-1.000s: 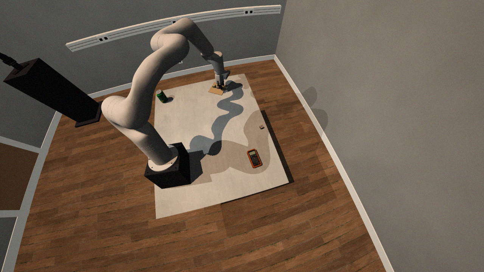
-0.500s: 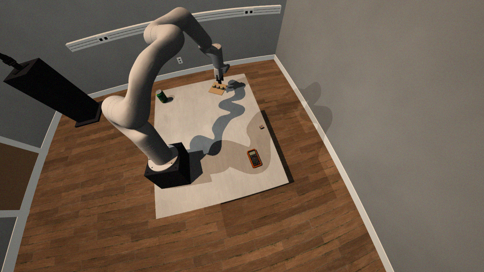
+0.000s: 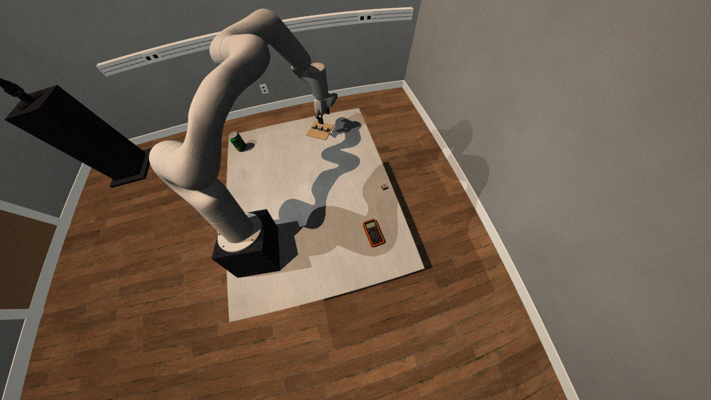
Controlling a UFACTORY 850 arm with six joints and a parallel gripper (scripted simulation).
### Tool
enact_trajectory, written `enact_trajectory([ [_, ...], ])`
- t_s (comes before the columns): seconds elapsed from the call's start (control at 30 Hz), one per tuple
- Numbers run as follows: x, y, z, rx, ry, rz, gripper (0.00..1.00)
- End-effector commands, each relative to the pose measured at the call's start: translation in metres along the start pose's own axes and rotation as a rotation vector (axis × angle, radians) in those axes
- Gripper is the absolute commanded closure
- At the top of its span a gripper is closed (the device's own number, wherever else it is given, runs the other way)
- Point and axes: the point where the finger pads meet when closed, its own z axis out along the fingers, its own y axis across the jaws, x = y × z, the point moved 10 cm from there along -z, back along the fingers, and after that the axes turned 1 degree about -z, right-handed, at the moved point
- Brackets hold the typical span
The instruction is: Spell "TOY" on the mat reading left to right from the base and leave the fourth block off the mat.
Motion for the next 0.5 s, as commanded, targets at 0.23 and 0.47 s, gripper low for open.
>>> enact_trajectory([
  [0.23,0.0000,-0.0010,-0.0014,0.003,0.000,0.000,0.00],
  [0.47,0.0000,-0.0010,-0.0042,0.003,0.000,0.000,0.00],
])
